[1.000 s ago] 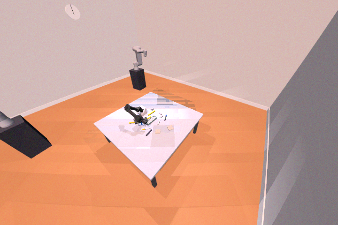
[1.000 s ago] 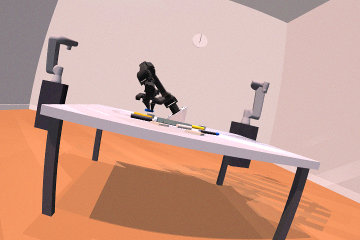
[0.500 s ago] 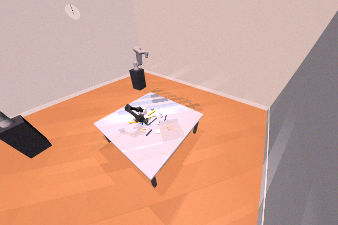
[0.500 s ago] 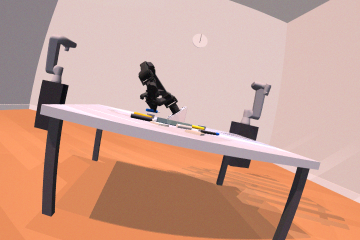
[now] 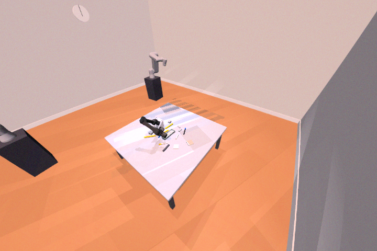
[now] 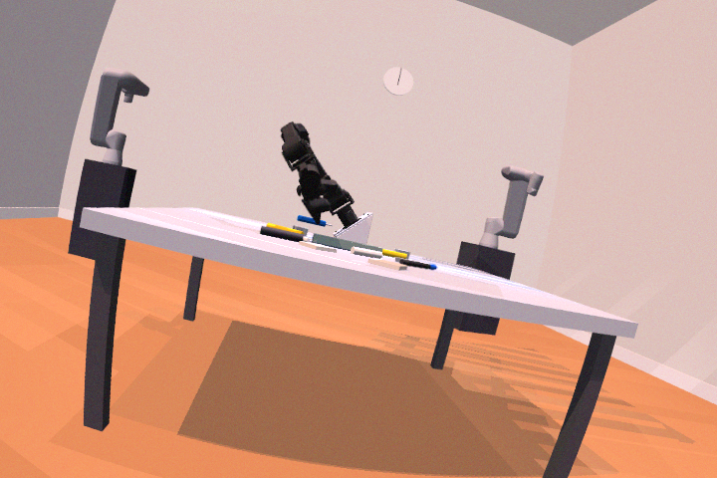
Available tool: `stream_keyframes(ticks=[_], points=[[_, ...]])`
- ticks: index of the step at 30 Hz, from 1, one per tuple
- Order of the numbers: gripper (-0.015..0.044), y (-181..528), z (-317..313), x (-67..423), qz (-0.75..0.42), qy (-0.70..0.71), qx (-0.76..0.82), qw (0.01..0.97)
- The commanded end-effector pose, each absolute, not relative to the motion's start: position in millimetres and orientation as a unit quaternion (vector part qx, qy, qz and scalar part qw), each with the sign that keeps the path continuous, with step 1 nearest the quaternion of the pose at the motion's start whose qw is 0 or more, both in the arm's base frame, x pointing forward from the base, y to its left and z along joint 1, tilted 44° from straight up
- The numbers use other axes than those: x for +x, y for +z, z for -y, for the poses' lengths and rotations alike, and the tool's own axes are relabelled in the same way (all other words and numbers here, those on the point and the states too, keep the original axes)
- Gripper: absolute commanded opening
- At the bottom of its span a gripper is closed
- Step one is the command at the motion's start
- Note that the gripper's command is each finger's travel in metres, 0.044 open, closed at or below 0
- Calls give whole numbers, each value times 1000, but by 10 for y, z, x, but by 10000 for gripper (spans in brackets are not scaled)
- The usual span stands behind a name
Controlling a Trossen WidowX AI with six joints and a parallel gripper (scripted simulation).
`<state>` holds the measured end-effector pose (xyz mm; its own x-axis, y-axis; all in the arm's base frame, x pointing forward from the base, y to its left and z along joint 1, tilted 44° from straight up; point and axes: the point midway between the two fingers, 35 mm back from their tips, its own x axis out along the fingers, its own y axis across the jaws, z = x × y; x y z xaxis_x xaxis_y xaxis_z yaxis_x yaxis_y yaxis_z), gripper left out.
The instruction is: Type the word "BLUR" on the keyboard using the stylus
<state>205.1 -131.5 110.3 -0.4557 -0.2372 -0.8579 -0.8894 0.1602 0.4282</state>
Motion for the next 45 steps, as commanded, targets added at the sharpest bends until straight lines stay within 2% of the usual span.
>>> stream_keyframes(ticks=[1,24,45], points=[[0,1038,1239,2092,-718,459,-379,362],[0,793,868,2256,-820,204,-177,505],[0,598,509,2370,-839,-45,50,539]])
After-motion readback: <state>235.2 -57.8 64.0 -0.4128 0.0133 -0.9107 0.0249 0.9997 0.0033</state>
